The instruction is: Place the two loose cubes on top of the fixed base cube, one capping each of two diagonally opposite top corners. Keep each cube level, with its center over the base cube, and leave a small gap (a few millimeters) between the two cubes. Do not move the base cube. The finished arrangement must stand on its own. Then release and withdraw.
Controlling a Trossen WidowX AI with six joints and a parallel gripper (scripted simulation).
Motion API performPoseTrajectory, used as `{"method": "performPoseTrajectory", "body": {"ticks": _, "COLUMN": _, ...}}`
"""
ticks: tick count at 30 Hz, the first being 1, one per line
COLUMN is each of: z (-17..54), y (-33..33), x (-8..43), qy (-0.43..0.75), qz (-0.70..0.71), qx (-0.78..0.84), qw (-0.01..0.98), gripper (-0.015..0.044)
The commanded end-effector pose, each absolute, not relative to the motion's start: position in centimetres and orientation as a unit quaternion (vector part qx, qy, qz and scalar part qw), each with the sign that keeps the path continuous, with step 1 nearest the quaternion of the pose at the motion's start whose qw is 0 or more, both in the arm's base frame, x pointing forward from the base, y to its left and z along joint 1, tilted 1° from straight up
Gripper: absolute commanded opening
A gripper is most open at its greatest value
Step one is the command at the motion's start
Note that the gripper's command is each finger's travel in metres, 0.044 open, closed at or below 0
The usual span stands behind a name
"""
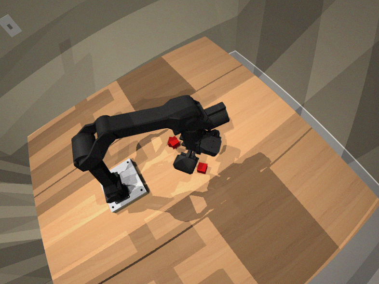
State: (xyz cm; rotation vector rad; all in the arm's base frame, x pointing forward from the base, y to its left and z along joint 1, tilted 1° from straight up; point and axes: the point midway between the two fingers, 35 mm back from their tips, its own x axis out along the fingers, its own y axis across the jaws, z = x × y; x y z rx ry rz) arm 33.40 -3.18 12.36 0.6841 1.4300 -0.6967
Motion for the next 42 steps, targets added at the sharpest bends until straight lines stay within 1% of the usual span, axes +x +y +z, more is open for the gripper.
{"method": "performPoseTrajectory", "body": {"ticks": 1, "z": 12.8, "y": -5.4, "x": 33.7, "qy": 0.645, "qz": -0.276, "qx": 0.269, "qw": 0.660, "gripper": 0.0265}}
{"method": "performPoseTrajectory", "body": {"ticks": 7, "z": 12.7, "y": -5.5, "x": 33.8, "qy": 0.646, "qz": -0.275, "qx": 0.267, "qw": 0.660, "gripper": 0.0265}}
{"method": "performPoseTrajectory", "body": {"ticks": 15, "z": 6.8, "y": -5.6, "x": 33.8, "qy": 0.646, "qz": -0.275, "qx": 0.267, "qw": 0.660, "gripper": 0.0265}}
{"method": "performPoseTrajectory", "body": {"ticks": 42, "z": 3.1, "y": -5.7, "x": 33.9, "qy": 0.646, "qz": -0.275, "qx": 0.267, "qw": 0.660, "gripper": 0.0265}}
